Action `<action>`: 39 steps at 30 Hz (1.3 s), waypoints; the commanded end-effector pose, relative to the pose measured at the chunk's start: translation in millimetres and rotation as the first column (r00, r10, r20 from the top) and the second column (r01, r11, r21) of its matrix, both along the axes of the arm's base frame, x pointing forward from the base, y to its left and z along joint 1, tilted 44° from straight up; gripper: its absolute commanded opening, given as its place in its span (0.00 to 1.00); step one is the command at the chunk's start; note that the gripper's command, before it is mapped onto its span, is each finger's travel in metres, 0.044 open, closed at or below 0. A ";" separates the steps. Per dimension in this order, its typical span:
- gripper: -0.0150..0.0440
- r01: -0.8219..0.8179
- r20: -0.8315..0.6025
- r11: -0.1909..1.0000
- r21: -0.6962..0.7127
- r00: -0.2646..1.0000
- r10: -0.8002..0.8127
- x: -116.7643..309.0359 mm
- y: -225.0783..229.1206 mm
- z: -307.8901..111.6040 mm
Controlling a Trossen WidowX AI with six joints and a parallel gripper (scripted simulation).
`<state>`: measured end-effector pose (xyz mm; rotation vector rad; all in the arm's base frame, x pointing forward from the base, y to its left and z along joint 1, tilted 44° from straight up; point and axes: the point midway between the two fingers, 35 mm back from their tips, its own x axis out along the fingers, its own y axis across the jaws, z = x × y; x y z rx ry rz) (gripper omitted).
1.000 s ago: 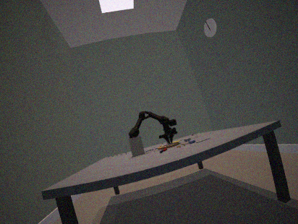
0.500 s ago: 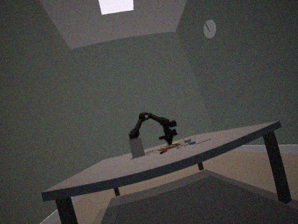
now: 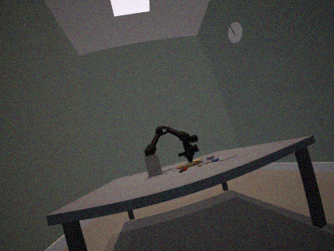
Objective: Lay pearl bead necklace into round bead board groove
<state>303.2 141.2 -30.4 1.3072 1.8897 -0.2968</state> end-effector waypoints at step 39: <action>0.25 0.005 -0.010 1.000 0.002 1.000 -0.005 5.9 2.8 -1.2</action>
